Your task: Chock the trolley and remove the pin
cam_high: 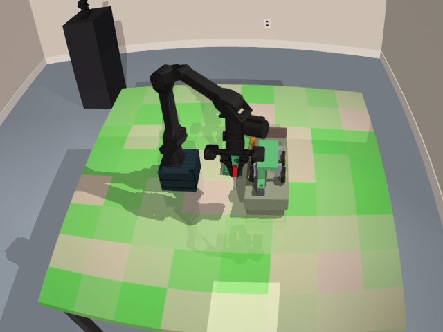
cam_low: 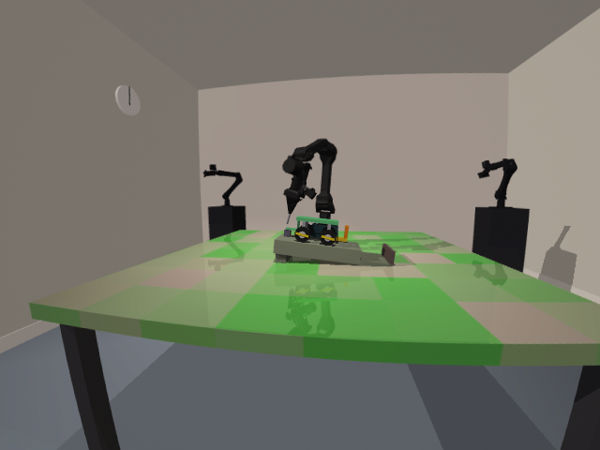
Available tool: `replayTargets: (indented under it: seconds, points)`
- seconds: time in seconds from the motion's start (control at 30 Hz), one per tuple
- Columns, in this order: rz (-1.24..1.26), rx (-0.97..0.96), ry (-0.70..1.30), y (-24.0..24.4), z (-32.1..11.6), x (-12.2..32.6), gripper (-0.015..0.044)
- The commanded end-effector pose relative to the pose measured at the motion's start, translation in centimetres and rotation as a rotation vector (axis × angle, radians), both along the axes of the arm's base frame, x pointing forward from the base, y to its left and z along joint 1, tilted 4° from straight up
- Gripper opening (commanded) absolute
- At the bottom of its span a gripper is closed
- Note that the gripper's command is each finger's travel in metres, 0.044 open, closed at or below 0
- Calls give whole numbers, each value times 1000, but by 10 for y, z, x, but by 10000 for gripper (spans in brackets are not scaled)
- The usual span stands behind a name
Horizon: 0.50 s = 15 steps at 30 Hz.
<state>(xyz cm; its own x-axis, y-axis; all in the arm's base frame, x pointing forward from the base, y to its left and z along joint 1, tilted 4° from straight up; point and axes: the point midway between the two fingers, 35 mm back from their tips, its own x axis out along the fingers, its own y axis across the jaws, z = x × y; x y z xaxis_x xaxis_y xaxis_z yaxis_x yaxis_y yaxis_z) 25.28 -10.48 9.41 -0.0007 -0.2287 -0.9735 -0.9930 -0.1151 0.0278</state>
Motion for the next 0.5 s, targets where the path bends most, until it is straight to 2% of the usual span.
replayTargets:
  seconds: [0.0,0.47]
  points:
    - [2,-2,-14,15,0,-2,0]
    - [2,2,-13,72,-11,-9,0]
